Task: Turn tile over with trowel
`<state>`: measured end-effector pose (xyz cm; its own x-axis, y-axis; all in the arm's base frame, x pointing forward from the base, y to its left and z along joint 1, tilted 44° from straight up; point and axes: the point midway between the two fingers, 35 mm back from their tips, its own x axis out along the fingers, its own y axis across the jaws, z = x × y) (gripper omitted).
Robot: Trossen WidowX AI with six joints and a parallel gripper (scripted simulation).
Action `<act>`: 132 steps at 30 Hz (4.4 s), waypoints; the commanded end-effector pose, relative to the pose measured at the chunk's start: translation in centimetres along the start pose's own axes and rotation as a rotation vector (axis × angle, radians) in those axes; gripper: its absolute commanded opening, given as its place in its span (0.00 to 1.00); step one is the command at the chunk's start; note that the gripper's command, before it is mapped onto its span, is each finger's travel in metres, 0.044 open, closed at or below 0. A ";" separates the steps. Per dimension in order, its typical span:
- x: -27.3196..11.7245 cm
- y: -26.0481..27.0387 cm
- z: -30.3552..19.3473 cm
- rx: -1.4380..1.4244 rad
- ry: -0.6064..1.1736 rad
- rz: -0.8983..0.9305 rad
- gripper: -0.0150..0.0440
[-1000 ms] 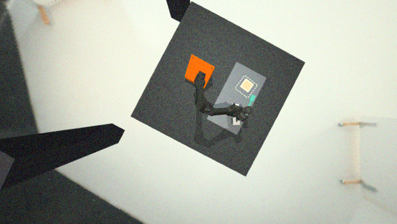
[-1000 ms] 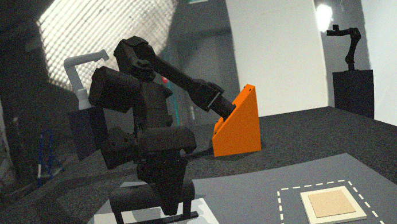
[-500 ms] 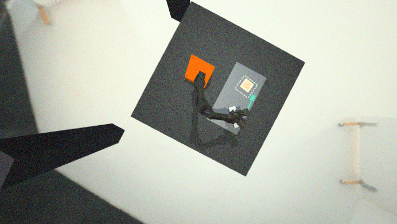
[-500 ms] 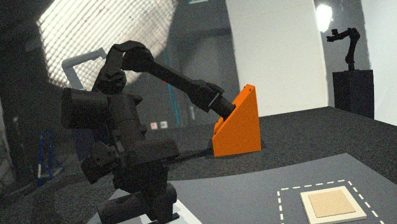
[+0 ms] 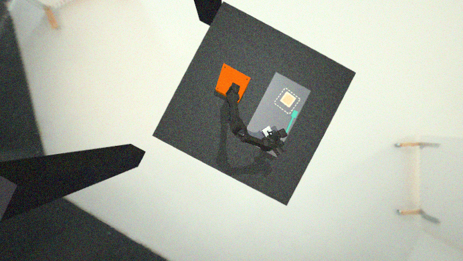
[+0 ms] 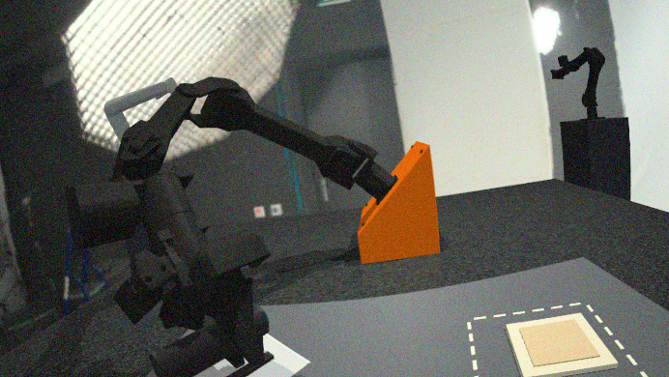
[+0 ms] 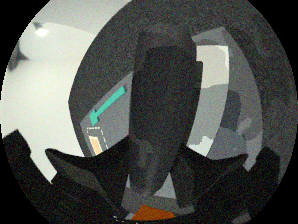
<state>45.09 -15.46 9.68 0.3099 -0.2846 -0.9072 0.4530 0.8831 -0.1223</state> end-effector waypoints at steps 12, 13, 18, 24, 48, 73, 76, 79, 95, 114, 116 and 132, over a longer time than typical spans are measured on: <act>-2.5 -2.8 -0.1 -0.158 0.151 0.102 0.25; -2.7 -3.0 -0.1 -0.167 0.161 0.110 0.25; -3.7 -3.9 -0.4 -0.211 0.207 0.152 0.25; -5.1 -5.0 -0.8 -0.259 0.254 0.207 0.25; -7.1 -7.4 -1.7 -0.341 0.331 0.319 0.25; -4.9 -8.9 -1.5 -0.367 0.346 0.307 0.57; -4.9 -8.9 -1.5 -0.367 0.346 0.307 0.70; -4.9 -8.9 -1.5 -0.367 0.346 0.307 0.76; -12.9 -4.1 -6.8 -0.364 0.352 0.311 0.76; -13.5 -3.7 -7.4 -0.364 0.352 0.311 0.76; -13.5 -3.7 -7.4 -0.364 0.352 0.311 0.76; -13.5 -3.7 -7.4 -0.364 0.352 0.311 0.76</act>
<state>32.99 -12.16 19.44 0.0551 0.0923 -0.9942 0.0460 0.9944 0.0948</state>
